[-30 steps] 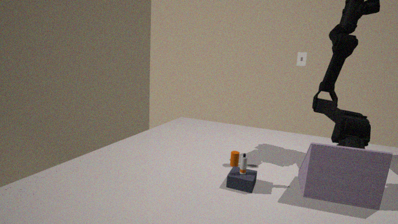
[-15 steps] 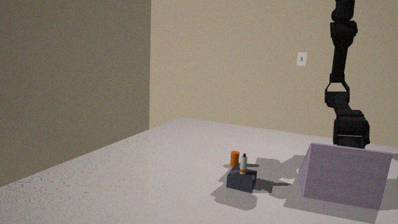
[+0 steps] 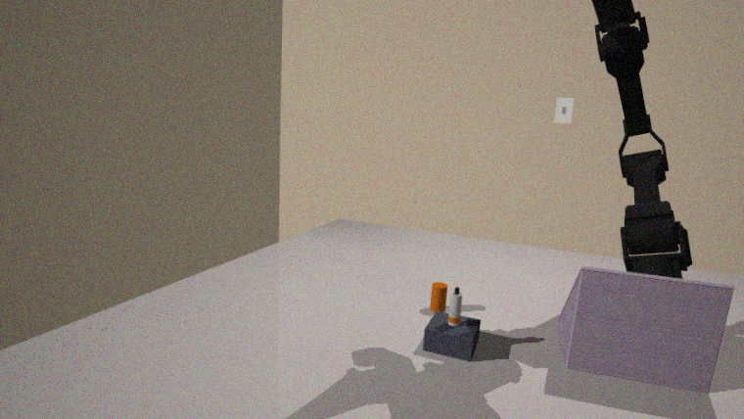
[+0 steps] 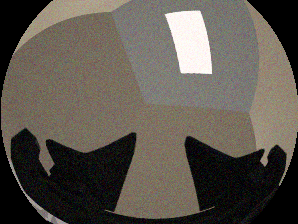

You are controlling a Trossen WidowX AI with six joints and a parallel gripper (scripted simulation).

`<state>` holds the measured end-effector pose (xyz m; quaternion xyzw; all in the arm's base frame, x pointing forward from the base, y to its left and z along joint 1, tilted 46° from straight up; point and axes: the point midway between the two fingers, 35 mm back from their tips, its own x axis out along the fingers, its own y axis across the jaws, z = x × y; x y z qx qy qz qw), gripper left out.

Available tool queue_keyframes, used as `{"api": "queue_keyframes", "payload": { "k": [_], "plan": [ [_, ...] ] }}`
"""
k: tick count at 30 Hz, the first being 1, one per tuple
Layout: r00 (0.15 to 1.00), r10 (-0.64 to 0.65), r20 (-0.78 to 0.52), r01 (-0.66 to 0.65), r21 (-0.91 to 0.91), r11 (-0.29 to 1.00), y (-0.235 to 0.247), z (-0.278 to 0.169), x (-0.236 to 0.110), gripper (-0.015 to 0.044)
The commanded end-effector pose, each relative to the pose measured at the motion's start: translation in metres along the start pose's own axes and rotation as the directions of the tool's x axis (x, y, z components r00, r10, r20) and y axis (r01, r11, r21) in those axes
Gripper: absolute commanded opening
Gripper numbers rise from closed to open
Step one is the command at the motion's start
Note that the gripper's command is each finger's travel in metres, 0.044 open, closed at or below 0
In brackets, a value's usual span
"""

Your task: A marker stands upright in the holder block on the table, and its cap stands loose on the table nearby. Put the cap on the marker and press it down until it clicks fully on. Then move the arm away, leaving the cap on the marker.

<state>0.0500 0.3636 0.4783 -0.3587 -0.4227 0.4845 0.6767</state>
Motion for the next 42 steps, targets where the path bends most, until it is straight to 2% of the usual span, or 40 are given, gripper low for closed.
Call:
{"api": "queue_keyframes", "payload": {
  "k": [1, 6, 12, 16, 21, 27, 32, 37, 42],
  "plan": [
    [0.968, 0.122, -0.221, -0.088, 0.156, 0.984, 0.035, -0.067, 0.015, 0.0247],
    [0.859, 0.231, -0.458, -0.053, 0.369, 0.928, 0.068, -0.141, 0.014, 0.0247],
    [0.641, 0.336, -0.690, 0.134, 0.532, 0.836, 0.101, -0.226, -0.011, 0.0247],
    [0.462, 0.389, -0.797, 0.307, 0.556, 0.773, 0.120, -0.274, -0.037, 0.0247],
    [0.217, 0.434, -0.874, 0.526, 0.480, 0.702, 0.139, -0.325, -0.079, 0.0247],
    [-0.090, 0.458, -0.884, 0.730, 0.254, 0.634, 0.156, -0.373, -0.138, 0.0247],
    [-0.335, 0.452, -0.827, 0.809, -0.006, 0.588, 0.164, -0.400, -0.193, 0.0247],
    [-0.555, 0.423, -0.717, 0.787, -0.287, 0.546, 0.167, -0.418, -0.249, 0.0247],
    [-0.739, 0.371, -0.563, 0.669, -0.548, 0.501, 0.165, -0.426, -0.303, 0.0247]
  ]
}}
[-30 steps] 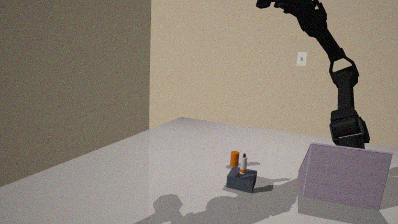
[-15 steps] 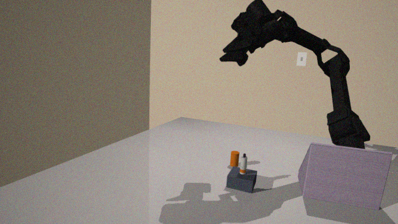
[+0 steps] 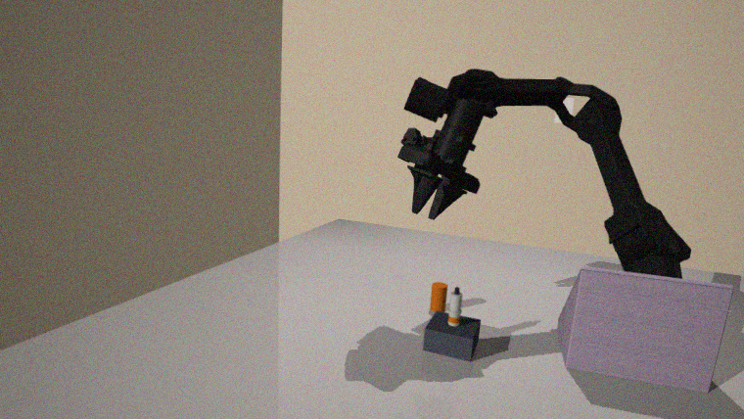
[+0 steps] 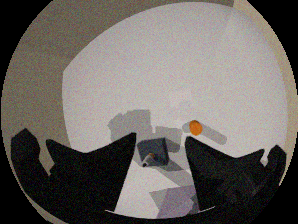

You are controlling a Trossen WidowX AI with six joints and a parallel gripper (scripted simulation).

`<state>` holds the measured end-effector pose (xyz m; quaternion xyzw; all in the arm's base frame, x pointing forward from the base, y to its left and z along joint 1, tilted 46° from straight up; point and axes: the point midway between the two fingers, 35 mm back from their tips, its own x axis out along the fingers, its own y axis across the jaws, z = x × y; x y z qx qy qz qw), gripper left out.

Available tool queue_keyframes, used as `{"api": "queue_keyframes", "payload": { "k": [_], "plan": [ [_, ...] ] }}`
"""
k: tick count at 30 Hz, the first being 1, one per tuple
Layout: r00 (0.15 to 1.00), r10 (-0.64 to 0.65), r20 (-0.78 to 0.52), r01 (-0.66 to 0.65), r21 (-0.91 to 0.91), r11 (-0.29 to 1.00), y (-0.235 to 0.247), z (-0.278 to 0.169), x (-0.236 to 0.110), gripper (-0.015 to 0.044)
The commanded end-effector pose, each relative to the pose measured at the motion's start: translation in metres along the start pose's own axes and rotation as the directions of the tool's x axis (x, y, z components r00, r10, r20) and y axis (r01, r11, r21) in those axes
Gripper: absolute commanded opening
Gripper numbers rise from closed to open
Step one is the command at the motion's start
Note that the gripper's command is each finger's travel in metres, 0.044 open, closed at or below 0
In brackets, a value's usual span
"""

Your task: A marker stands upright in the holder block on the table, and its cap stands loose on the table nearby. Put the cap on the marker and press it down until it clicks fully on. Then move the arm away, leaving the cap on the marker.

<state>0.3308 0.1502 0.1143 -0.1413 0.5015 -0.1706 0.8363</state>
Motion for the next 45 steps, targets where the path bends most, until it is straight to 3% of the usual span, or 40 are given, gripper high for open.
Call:
{"api": "queue_keyframes", "payload": {
  "k": [1, 13, 18, 45],
  "plan": [
    [0.943, -0.292, -0.160, 0.324, 0.231, 0.917, -0.059, -0.013, 0.046, 0.0247],
    [0.936, -0.309, -0.169, 0.343, 0.242, 0.908, -0.063, -0.014, 0.048, 0.0247],
    [0.936, -0.310, -0.168, 0.344, 0.242, 0.907, -0.074, -0.020, 0.080, 0.0247],
    [0.936, -0.309, -0.168, 0.343, 0.242, 0.907, -0.084, -0.027, 0.117, 0.0247]
  ]
}}
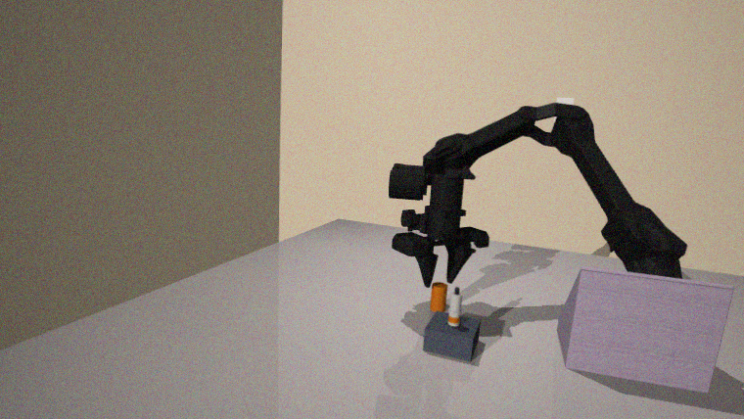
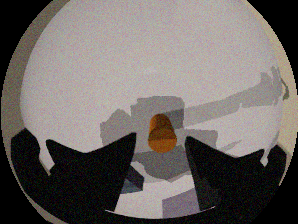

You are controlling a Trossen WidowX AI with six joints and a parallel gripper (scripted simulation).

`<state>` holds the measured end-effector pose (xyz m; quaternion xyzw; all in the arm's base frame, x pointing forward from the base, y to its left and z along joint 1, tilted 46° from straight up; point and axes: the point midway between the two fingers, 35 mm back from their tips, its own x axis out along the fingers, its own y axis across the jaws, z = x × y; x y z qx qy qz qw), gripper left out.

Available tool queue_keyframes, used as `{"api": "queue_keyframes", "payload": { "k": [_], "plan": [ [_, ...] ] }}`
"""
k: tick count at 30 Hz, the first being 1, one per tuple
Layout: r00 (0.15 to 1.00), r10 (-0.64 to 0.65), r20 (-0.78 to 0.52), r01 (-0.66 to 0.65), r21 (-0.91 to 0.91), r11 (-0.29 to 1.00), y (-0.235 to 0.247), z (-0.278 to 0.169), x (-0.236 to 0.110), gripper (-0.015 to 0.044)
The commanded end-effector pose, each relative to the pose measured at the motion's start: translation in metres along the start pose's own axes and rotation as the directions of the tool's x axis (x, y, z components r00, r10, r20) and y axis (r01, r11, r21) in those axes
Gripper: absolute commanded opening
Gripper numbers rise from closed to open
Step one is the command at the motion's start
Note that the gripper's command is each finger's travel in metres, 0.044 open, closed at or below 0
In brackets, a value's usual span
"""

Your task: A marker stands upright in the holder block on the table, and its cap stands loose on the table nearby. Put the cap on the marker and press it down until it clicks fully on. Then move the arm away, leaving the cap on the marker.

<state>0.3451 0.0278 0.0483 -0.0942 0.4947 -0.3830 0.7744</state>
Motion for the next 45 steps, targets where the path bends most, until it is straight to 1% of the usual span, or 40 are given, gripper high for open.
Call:
{"api": "queue_keyframes", "payload": {
  "k": [1, 20, 25, 33, 35, 37, 45],
  "plan": [
    [1.000, -0.004, 0.002, 0.004, -0.006, 1.000, 0.000, -0.001, 0.008, 0.0247],
    [1.000, -0.006, 0.004, 0.006, -0.006, 1.000, -0.002, -0.002, 0.036, 0.0247],
    [1.000, -0.006, 0.004, 0.006, -0.006, 1.000, -0.002, -0.002, 0.036, 0.0115],
    [1.000, -0.006, 0.004, 0.006, -0.006, 1.000, -0.001, -0.001, 0.036, 0.0062],
    [1.000, 0.005, 0.003, -0.005, -0.007, 1.000, 0.001, -0.001, 0.035, 0.0009],
    [1.000, 0.027, 0.001, -0.027, -0.008, 1.000, 0.004, -0.002, 0.032, 0.0000],
    [1.000, 0.017, -0.001, -0.017, -0.008, 1.000, 0.004, -0.002, 0.011, 0.0000]
  ]
}}
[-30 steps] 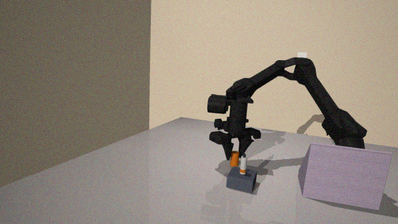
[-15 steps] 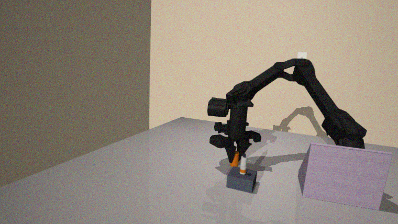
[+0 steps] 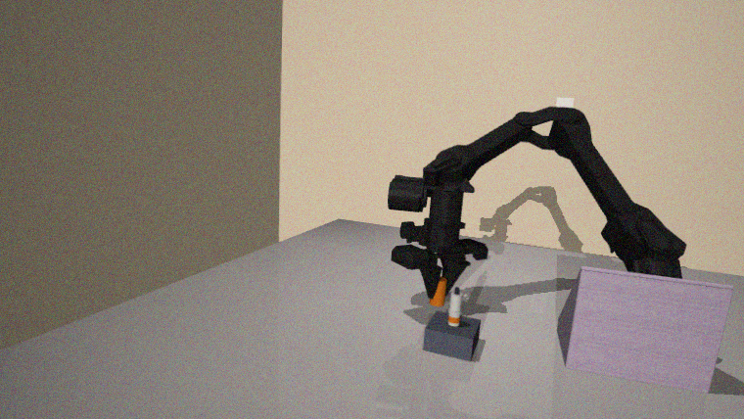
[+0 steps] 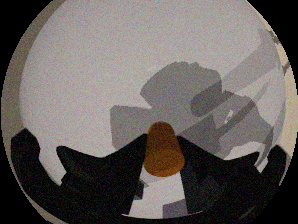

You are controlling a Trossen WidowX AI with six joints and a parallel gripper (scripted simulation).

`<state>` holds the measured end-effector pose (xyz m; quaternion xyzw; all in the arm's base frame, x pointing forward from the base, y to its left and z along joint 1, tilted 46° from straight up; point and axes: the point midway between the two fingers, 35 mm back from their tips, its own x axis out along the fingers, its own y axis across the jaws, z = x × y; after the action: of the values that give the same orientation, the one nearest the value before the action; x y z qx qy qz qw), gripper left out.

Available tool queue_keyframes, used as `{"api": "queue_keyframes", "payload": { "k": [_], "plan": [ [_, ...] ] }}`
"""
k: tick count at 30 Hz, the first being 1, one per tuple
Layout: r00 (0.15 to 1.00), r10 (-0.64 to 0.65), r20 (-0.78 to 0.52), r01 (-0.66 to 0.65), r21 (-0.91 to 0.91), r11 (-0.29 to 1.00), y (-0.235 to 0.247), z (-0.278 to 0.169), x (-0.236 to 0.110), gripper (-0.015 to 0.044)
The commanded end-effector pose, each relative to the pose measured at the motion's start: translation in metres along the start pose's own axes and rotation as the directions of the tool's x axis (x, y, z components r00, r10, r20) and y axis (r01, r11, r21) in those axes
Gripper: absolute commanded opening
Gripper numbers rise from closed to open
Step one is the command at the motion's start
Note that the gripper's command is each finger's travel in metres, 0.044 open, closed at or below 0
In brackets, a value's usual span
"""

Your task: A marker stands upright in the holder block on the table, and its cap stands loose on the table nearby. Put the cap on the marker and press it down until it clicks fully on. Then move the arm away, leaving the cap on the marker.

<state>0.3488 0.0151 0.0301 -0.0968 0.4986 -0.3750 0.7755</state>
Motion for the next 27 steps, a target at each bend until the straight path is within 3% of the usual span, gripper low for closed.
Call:
{"api": "queue_keyframes", "payload": {
  "k": [1, 18, 27],
  "plan": [
    [1.000, 0.004, 0.001, -0.004, 0.007, 1.000, 0.001, 0.001, -0.014, 0.0000],
    [1.000, -0.015, 0.003, 0.015, 0.008, 1.000, -0.002, 0.000, -0.047, 0.0000],
    [1.000, -0.002, -0.003, 0.002, 0.003, 1.000, 0.018, -0.022, -0.059, 0.0000]
  ]
}}
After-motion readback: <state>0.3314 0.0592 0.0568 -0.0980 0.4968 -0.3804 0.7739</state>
